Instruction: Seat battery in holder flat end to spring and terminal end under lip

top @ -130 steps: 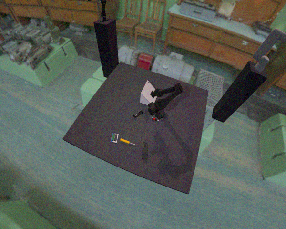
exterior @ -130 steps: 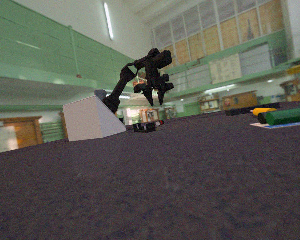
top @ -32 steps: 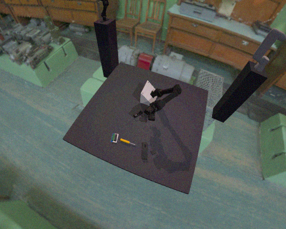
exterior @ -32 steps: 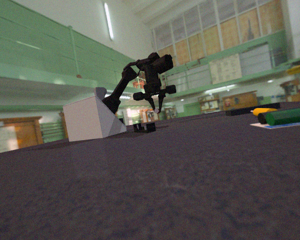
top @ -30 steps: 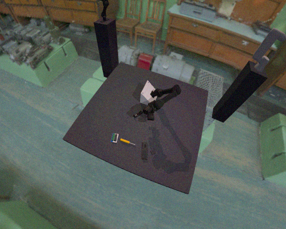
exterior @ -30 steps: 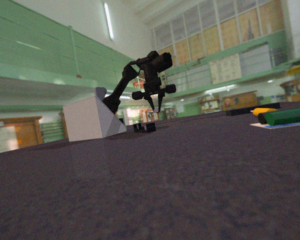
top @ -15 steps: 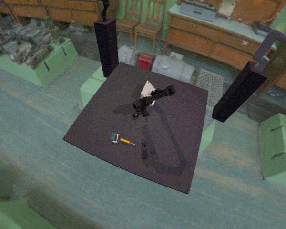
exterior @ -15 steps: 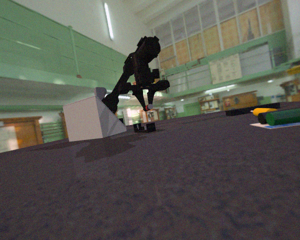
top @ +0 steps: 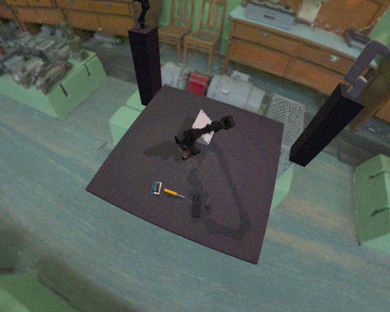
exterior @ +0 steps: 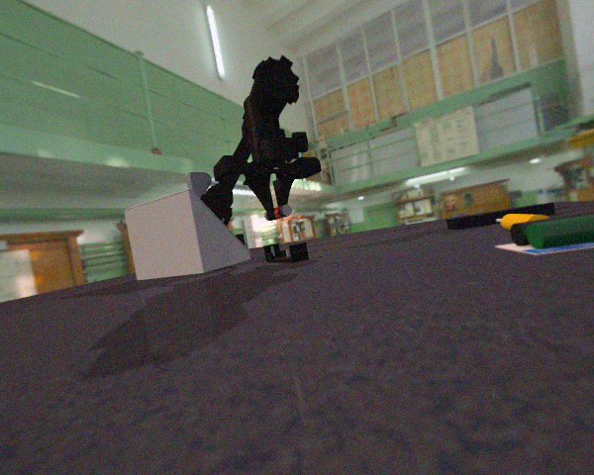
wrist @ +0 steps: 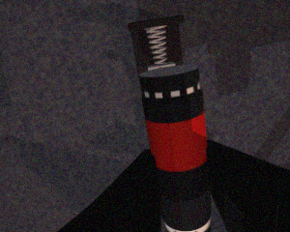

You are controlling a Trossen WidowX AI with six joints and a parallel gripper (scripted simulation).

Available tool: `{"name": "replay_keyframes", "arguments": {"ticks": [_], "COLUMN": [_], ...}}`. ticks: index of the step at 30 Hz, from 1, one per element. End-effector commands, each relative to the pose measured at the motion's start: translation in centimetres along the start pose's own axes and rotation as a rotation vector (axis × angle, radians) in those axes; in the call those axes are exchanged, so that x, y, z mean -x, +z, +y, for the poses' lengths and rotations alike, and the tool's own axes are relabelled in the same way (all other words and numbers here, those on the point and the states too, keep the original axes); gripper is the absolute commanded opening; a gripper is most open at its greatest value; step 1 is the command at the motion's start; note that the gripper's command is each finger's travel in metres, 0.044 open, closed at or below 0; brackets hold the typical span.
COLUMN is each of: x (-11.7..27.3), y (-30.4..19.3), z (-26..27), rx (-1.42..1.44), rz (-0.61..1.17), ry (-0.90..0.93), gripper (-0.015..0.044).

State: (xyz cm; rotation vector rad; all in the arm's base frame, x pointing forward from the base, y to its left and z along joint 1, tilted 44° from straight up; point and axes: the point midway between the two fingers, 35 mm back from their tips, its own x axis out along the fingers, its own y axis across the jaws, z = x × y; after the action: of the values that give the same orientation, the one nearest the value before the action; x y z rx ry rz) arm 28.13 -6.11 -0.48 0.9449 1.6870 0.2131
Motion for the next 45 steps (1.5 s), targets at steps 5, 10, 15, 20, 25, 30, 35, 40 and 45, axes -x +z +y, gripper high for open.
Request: {"name": "replay_keyframes", "arguments": {"ticks": [5,10,15,20,25,30,35,40,45], "x": [-1.7,-3.0,-3.9,-4.0,-4.2,-4.4,-4.6,-4.8,-5.0], "y": [-0.1,-0.4,-0.6,-0.5,-0.4,-0.2,-0.1,0.0,0.2], "z": [-0.1,-0.1,-0.1,-0.1,-0.1,-0.1,-0.1,-0.1,-0.1], "rx": [0.008,0.006,0.003,0.002,-0.004,-0.01,-0.016,-0.022,-0.028], "rz": [0.11,0.199,0.26,0.27,0.303,0.337,0.37,0.403,0.437], "ry": [0.0,0.002,0.004,0.005,0.007,0.009,0.012,0.014,0.017], "gripper": [0.0061,0.0061,0.0061,0.0061,0.0061,0.0061,0.0061,0.0061,0.0061]}}
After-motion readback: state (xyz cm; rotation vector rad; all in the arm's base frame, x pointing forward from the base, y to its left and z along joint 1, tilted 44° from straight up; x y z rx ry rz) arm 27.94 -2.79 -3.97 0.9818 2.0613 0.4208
